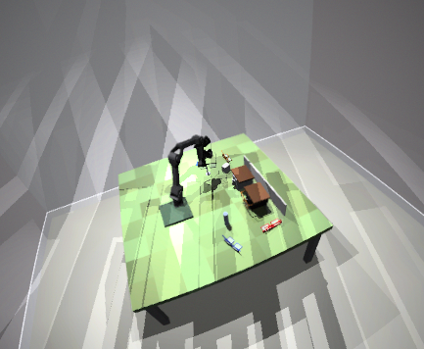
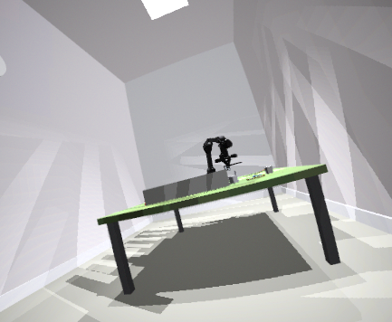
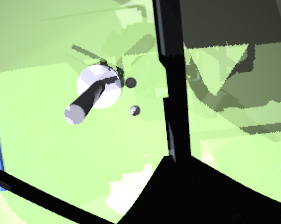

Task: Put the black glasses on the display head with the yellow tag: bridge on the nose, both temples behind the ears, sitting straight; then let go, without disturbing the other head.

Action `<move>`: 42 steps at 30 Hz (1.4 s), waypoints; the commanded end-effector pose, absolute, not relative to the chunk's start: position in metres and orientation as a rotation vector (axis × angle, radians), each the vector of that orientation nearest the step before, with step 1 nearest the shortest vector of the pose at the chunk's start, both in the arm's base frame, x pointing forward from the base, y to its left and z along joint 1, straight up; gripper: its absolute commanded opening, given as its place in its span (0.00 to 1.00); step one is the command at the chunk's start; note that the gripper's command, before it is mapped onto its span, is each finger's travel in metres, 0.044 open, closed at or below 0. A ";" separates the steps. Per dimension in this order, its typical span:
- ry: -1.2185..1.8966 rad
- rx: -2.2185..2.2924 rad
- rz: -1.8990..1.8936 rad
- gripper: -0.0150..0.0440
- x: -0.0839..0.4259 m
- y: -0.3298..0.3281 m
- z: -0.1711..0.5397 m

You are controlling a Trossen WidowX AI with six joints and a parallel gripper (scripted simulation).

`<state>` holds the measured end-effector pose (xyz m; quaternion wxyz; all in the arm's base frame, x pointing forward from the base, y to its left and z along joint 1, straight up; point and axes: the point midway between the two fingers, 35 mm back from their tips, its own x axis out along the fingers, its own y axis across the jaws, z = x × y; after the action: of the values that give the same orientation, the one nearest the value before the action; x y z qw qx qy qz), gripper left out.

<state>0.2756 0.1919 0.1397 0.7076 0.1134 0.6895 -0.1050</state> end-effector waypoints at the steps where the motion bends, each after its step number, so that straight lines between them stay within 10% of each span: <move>1: 1.531 0.250 -0.226 0.25 0.278 0.193 0.132; 42: 1.530 0.248 -0.227 0.25 0.290 0.177 0.082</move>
<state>0.2882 0.1789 0.0822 0.7084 0.1120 0.6891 -0.1040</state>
